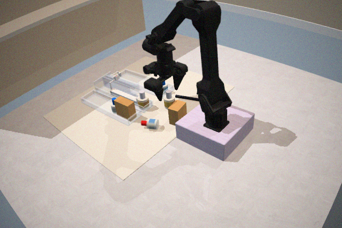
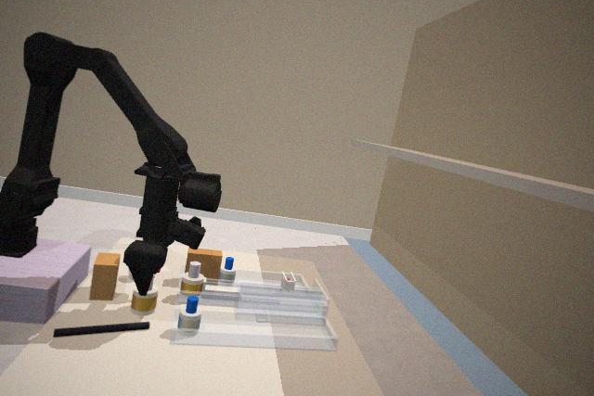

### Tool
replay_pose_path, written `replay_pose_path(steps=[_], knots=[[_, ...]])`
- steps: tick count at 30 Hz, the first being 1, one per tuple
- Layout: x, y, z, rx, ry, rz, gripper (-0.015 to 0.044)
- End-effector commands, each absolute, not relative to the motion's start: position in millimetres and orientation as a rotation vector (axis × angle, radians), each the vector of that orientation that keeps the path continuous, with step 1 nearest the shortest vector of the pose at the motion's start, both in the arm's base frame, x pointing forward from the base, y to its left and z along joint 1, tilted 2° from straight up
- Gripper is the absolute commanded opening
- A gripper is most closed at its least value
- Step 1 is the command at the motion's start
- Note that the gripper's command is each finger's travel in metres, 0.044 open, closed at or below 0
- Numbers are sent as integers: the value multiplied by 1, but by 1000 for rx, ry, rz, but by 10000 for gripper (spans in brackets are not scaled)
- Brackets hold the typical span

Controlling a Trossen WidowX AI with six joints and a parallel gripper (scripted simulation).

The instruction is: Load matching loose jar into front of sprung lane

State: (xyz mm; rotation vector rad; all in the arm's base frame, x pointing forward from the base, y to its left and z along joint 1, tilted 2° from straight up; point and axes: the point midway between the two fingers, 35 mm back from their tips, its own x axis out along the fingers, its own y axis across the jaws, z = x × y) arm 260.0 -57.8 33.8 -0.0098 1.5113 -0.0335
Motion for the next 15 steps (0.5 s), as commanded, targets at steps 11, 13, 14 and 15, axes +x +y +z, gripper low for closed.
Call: replay_pose_path(steps=[11, 13, 14, 15], knots=[[258, -58, 9, -13, 1519, -33, 440], [258, -58, 8, -13, 1519, -33, 440], [258, -58, 8, -13, 1519, -33, 414], [258, -58, 8, -13, 1519, -33, 387]])
